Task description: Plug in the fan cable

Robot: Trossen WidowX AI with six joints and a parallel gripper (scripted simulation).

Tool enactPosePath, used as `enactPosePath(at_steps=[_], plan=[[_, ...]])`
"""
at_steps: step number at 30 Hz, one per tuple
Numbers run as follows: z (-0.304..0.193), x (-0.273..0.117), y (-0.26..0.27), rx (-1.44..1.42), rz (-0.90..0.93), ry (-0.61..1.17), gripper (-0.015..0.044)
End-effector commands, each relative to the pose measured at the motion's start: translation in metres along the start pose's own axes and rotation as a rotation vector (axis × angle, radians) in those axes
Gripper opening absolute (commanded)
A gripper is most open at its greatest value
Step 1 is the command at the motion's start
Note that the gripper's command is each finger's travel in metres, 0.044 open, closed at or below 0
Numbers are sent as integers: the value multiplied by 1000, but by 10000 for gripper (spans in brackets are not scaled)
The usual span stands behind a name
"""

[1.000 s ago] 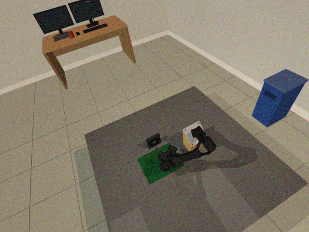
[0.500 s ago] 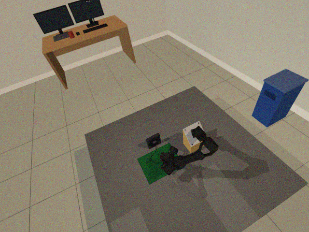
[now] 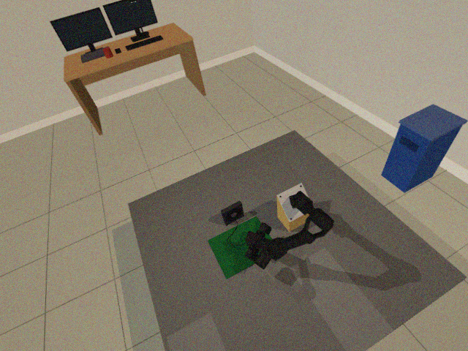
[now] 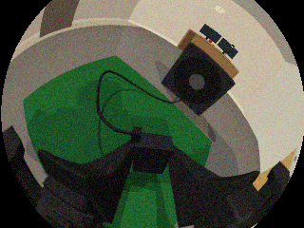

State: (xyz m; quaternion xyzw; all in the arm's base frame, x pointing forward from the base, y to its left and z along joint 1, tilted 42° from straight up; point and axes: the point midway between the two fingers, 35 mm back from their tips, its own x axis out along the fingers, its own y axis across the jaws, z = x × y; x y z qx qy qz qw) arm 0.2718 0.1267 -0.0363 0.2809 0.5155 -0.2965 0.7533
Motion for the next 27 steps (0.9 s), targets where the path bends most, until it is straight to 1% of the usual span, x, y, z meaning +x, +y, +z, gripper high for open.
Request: enactPosePath(at_steps=[1, 27], plan=[[0, -3, 1, 16, 16, -51, 0], [-2, -25, 9, 127, 167, -336, 0]])
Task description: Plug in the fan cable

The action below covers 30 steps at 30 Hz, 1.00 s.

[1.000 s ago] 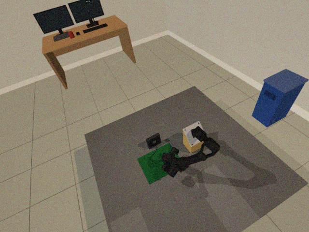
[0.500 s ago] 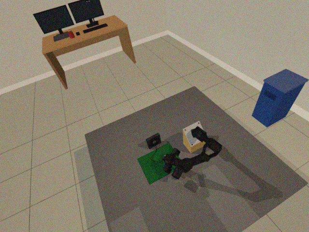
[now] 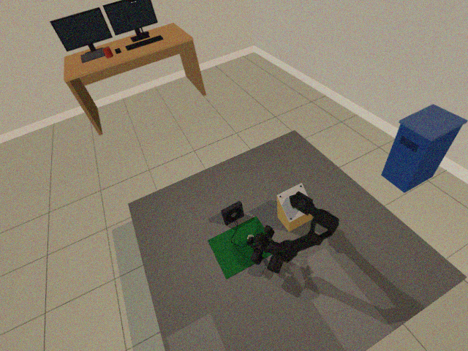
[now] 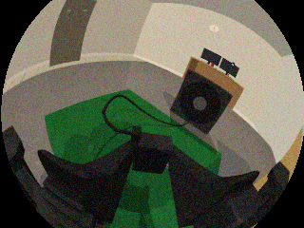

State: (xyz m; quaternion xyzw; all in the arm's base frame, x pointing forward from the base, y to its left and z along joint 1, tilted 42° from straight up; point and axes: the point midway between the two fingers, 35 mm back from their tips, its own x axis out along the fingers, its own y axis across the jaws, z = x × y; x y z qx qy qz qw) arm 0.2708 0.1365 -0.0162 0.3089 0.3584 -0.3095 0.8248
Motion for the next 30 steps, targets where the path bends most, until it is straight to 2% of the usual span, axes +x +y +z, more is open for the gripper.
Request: enactPosePath(at_steps=[1, 16, 30], plan=[[1, -5, 2, 25, 33, -43, 0], [3, -22, 7, 106, 145, -167, 0], [7, -21, 6, 92, 128, -150, 0]])
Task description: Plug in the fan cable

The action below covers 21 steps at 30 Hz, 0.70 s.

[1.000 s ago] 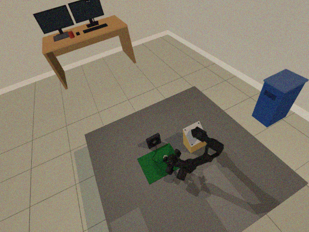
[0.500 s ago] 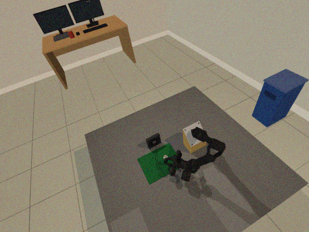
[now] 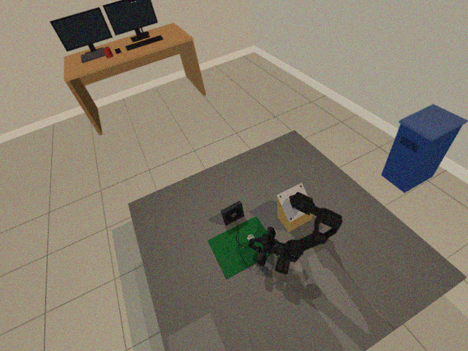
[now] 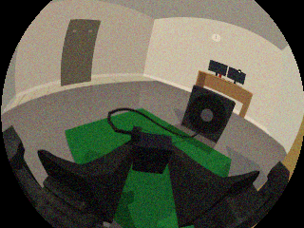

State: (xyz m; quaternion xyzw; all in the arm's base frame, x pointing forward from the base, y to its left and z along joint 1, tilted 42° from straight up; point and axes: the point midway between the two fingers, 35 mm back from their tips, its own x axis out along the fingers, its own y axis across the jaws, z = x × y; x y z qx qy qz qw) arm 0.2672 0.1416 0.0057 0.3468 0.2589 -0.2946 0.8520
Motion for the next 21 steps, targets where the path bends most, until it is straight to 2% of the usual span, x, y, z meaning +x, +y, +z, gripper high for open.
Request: enactPosePath(at_steps=[1, 21], plan=[[1, 0, 0, -5, -2, 2, 0], [-2, 0, 1, 4, 1, -1, 0]])
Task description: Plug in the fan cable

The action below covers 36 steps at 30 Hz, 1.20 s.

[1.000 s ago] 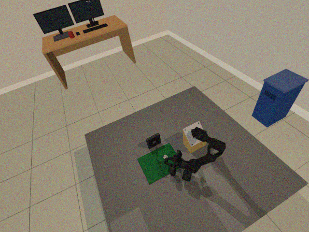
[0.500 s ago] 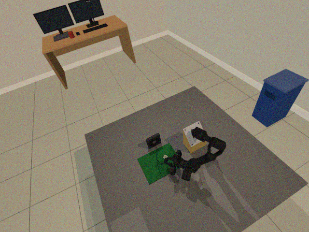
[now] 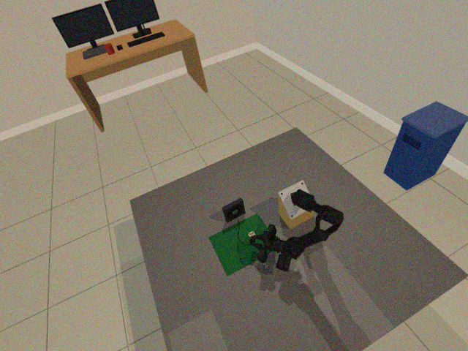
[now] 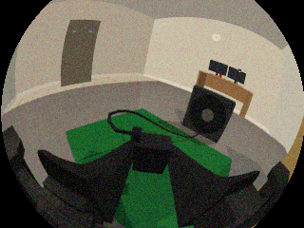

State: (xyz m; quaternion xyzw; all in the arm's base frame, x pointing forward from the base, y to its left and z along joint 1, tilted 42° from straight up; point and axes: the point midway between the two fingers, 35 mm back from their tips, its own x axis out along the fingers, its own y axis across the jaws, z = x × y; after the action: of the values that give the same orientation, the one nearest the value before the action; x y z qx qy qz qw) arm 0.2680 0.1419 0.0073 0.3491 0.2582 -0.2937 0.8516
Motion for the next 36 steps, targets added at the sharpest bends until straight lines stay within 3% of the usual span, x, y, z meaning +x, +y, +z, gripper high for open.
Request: enactPosePath(at_steps=[1, 36], plan=[[-4, 1, 0, 0, -2, -2, 0], [-33, 7, 0, 0, -2, -2, 0]])
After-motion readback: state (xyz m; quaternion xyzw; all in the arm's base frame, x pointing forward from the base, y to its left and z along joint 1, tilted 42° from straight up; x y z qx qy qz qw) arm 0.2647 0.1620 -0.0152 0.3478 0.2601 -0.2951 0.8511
